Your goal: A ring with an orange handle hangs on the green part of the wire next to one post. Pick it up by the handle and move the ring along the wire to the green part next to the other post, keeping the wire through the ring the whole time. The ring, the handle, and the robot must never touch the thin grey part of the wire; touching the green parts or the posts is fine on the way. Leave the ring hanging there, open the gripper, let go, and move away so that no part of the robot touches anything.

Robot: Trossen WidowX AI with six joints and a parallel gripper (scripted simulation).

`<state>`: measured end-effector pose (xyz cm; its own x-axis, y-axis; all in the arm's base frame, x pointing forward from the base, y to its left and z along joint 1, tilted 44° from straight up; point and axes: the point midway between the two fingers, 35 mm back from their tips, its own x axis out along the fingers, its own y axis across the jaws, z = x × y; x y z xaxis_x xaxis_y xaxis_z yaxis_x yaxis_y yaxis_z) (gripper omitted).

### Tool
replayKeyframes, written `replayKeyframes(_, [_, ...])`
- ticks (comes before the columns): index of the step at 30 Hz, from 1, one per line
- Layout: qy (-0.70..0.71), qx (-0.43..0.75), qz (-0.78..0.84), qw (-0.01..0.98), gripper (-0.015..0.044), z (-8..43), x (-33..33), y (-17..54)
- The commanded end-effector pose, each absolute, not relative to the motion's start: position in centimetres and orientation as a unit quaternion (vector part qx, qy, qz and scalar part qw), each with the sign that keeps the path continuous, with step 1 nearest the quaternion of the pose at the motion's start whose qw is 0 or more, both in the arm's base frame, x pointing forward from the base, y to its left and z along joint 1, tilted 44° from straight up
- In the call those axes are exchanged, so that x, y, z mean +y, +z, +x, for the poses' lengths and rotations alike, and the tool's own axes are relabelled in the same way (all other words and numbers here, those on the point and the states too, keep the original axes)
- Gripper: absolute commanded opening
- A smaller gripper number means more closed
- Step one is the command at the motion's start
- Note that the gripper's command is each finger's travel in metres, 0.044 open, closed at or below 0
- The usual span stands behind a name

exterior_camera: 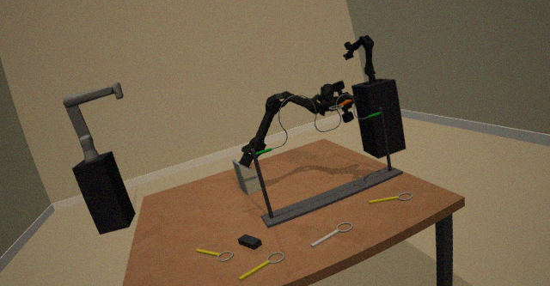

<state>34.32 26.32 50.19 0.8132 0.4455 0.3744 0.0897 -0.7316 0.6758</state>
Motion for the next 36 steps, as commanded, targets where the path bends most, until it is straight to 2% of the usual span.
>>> replayKeyframes(1, [0.262,0.140,0.907,0.298,-0.0150,34.6,26.0,50.4])
replayKeyframes(10, [0.256,0.119,0.932,0.226,-0.0150,34.7,25.4,50.9])
replayKeyframes(20, [0.254,0.112,0.939,0.202,-0.0150,34.6,25.8,50.9])
replayKeyframes(36, [0.264,0.137,0.909,0.293,-0.0150,33.8,29.0,48.8])
